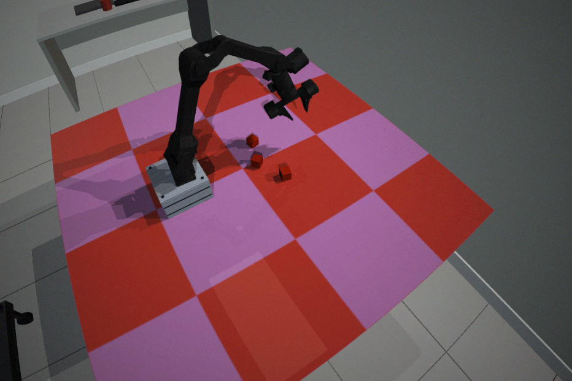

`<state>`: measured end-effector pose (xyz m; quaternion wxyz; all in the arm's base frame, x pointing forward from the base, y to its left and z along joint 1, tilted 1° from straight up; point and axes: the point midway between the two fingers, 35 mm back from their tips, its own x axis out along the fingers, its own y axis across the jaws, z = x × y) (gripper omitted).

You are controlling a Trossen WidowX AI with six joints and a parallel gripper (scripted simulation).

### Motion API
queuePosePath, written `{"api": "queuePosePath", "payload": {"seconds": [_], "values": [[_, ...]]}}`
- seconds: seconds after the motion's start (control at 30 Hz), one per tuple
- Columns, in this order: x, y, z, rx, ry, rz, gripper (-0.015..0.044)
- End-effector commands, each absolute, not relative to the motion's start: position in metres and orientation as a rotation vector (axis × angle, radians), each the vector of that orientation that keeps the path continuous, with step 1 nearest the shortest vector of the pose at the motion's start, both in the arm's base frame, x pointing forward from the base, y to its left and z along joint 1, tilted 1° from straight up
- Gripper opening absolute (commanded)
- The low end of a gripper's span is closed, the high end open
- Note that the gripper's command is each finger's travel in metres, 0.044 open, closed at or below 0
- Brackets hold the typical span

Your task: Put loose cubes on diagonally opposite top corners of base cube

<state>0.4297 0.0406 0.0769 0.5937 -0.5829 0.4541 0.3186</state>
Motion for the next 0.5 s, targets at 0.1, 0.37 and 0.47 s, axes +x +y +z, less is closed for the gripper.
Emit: {"api": "queuePosePath", "payload": {"seconds": [0.1, 0.37, 0.47], "values": [[0.390, -0.023, 0.071, -1.280, 1.181, 0.876, 0.0265], [0.330, -0.081, 0.071, -1.124, 1.272, 1.030, 0.0265], [0.318, -0.089, 0.071, -1.089, 1.280, 1.057, 0.0265]]}}
